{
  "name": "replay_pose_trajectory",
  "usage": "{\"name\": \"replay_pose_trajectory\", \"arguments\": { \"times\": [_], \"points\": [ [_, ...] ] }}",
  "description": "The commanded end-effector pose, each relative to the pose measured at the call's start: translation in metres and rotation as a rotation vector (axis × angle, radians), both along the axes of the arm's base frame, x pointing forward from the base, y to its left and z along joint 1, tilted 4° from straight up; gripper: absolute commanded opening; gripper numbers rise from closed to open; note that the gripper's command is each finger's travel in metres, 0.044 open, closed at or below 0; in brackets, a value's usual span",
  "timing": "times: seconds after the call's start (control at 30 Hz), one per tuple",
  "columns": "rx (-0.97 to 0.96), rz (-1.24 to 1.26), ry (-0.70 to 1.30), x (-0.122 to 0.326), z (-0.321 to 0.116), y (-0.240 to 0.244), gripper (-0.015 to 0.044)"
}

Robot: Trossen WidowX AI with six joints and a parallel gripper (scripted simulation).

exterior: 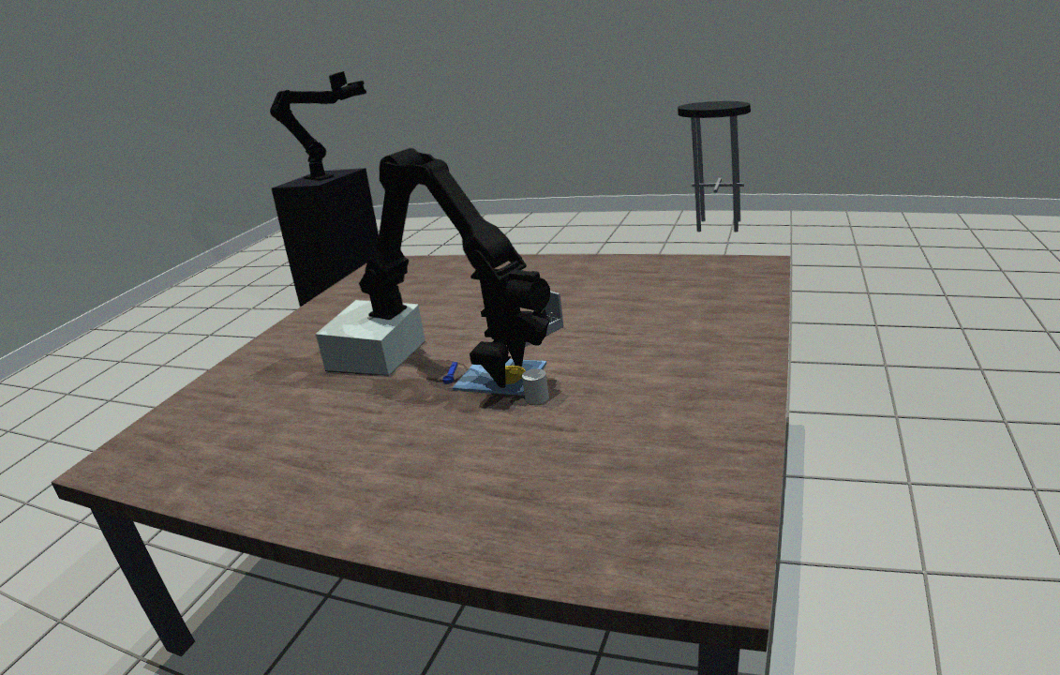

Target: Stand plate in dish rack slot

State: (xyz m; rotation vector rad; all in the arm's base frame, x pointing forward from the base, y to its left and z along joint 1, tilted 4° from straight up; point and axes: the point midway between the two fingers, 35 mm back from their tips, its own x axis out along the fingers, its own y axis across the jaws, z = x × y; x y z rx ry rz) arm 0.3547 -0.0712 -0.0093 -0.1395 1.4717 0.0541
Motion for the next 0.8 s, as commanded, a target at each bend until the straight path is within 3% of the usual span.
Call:
{"name": "replay_pose_trajectory", "arguments": {
  "times": [0.0,0.27,0.67,0.77],
  "points": [
    [-0.002,0.002,0.01,-0.003,-0.006,0.0003,0.0354],
    [-0.002,0.002,0.01,-0.003,-0.006,0.0003,0.0354],
    [-0.002,0.002,0.01,-0.003,-0.006,0.0003,0.0274],
    [-0.002,0.002,0.01,-0.0022,-0.0023,0.0003,0.0195]
  ]
}}
